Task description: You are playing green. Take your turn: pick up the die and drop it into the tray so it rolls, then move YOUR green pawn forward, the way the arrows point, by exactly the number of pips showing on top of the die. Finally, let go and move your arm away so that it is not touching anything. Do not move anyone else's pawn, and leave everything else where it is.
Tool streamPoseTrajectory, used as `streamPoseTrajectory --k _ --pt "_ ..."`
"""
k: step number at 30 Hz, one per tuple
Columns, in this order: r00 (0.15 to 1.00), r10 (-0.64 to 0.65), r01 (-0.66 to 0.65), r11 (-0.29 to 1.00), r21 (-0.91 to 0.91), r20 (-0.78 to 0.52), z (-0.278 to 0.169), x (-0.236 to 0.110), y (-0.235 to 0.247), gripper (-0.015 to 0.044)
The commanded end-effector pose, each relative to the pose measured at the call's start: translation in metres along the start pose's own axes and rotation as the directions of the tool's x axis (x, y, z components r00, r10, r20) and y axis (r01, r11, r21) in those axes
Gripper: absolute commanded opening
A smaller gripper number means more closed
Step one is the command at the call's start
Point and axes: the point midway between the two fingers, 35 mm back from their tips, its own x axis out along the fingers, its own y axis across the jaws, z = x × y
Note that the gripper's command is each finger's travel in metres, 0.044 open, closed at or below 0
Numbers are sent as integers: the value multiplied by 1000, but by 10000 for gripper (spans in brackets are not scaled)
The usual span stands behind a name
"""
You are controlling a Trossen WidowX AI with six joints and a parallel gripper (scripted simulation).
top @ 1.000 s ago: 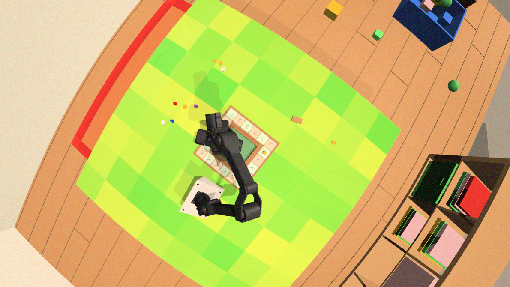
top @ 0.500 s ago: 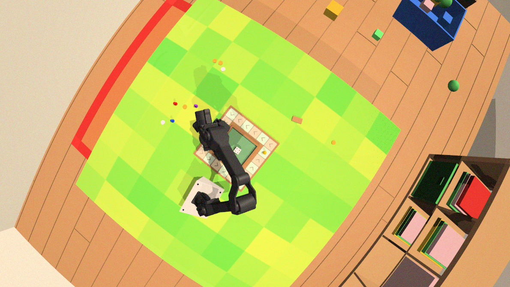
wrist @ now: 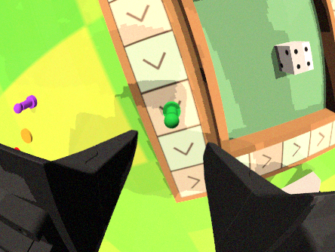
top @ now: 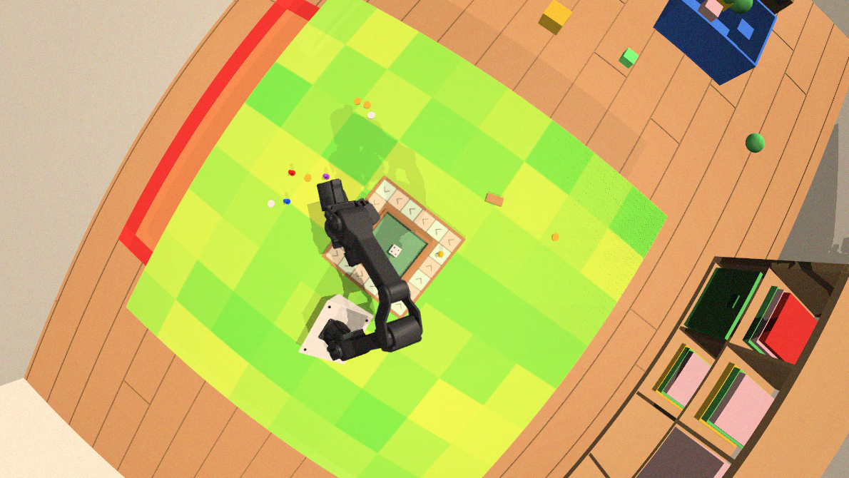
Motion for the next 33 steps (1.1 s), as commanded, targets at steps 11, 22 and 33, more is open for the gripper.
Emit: streamPoseTrajectory --k 11,22,33 --pt "1000 -1 1 1000 11 -1 0 22 1 200" --pt "1000 -1 1 1000 11 0 0 40 1 200" --pt "1000 -3 3 1000 11 0 -1 56 0 200"
